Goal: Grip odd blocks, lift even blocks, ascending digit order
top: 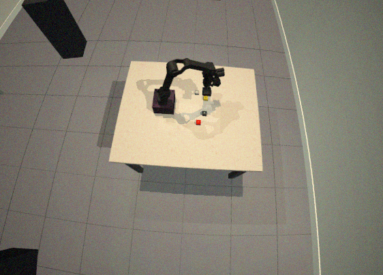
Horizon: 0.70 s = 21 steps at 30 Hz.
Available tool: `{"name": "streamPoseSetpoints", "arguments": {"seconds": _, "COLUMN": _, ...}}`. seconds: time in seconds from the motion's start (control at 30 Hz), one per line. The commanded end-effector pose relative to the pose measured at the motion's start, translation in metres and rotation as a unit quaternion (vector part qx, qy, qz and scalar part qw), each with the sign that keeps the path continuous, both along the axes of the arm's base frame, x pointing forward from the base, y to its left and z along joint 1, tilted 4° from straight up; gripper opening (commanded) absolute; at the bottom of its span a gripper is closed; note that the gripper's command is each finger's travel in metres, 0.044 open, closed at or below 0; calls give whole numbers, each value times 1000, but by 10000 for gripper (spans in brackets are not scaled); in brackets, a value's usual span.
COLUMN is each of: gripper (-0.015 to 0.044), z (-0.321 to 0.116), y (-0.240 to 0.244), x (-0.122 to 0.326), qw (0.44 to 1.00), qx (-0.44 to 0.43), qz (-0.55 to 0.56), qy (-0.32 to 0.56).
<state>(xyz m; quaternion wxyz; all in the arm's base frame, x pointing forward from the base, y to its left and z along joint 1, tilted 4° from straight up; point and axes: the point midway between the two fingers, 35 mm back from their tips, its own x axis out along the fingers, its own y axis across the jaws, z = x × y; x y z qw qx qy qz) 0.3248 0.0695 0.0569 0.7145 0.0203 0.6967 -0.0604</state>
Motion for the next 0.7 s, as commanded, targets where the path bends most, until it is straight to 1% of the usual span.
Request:
{"name": "streamPoseSetpoints", "arguments": {"seconds": 0.0, "gripper": 120, "z": 5, "y": 0, "x": 1, "qw": 1000, "qx": -1, "qz": -2, "qy": -5}}
{"name": "streamPoseSetpoints", "arguments": {"seconds": 0.1, "gripper": 120, "z": 5, "y": -11, "x": 1, "qw": 1000, "qx": -2, "qz": -2, "qy": -5}}
{"name": "streamPoseSetpoints", "arguments": {"seconds": 0.33, "gripper": 120, "z": 12, "y": -116, "x": -14, "qw": 1000, "qx": -8, "qz": -2, "qy": -5}}
{"name": "streamPoseSetpoints", "arguments": {"seconds": 0.4, "gripper": 120, "z": 12, "y": -125, "x": -18, "qw": 1000, "qx": -8, "qz": -2, "qy": -4}}
{"name": "streamPoseSetpoints", "arguments": {"seconds": 0.57, "gripper": 120, "z": 12, "y": -125, "x": -18, "qw": 1000, "qx": -8, "qz": -2, "qy": -4}}
{"name": "streamPoseSetpoints", "arguments": {"seconds": 0.6, "gripper": 146, "z": 9, "y": -125, "x": -17, "qw": 1000, "qx": -8, "qz": -2, "qy": -4}}
{"name": "streamPoseSetpoints", "arguments": {"seconds": 0.67, "gripper": 199, "z": -18, "y": -128, "x": -14, "qw": 1000, "qx": -8, "qz": -2, "qy": -4}}
